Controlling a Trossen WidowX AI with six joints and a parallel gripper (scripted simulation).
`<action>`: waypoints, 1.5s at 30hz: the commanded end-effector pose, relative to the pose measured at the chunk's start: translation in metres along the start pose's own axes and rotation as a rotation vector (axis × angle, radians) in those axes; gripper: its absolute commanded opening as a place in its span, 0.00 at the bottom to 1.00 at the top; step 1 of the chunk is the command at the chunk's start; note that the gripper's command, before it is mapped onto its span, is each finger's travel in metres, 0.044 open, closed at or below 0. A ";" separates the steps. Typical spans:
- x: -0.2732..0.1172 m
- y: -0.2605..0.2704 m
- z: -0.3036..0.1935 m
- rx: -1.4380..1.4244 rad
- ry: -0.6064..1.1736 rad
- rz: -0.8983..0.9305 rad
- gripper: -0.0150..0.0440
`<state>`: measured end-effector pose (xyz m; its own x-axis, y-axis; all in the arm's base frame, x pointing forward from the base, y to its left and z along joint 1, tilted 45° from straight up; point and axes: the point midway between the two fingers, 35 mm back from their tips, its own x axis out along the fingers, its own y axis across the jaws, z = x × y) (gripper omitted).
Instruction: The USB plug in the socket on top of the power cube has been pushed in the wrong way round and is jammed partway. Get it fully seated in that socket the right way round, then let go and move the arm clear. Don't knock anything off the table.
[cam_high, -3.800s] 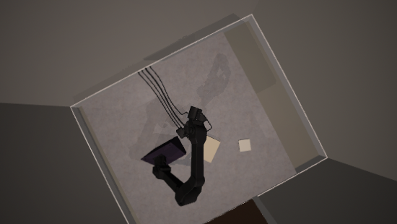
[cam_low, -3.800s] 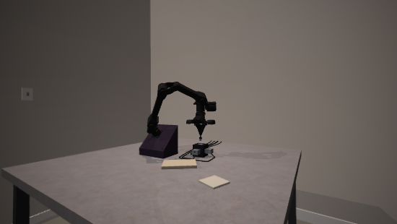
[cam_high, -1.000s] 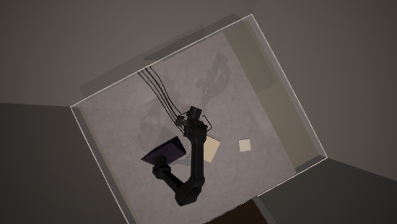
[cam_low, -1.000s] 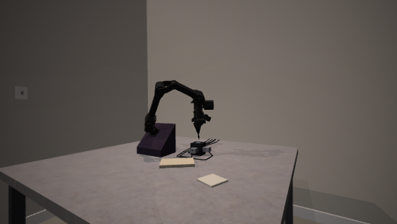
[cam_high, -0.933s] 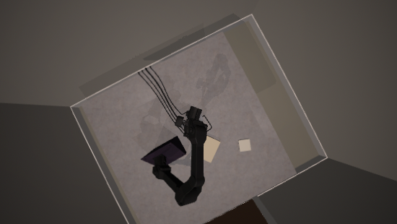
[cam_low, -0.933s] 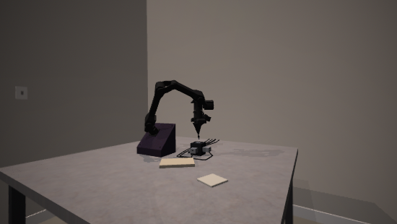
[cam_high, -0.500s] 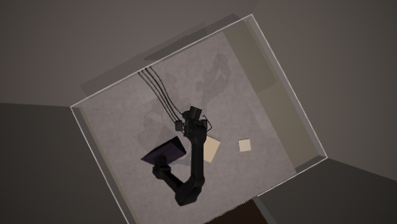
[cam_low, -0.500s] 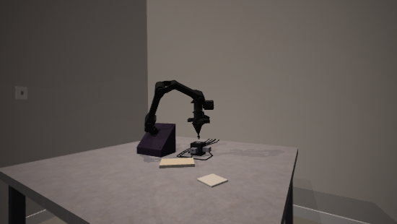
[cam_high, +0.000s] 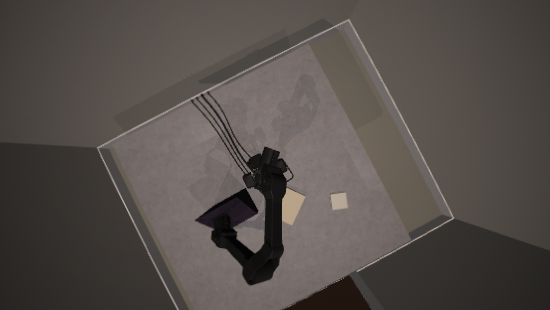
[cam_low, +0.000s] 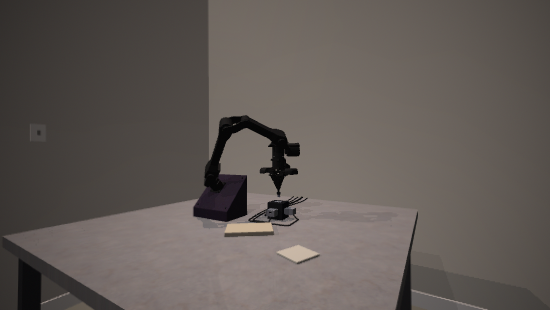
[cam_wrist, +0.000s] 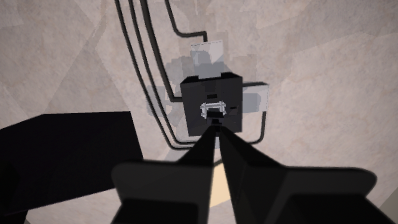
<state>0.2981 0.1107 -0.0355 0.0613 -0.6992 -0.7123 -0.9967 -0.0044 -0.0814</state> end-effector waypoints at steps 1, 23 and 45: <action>0.000 0.000 0.000 -0.102 0.000 0.000 0.25; 0.000 0.000 0.000 -0.213 0.001 -0.001 0.25; 0.003 -0.001 -0.001 -0.201 0.009 -0.002 0.25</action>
<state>0.2985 0.1087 -0.0359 0.0614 -0.7015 -0.7100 -0.9867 -0.1499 0.0628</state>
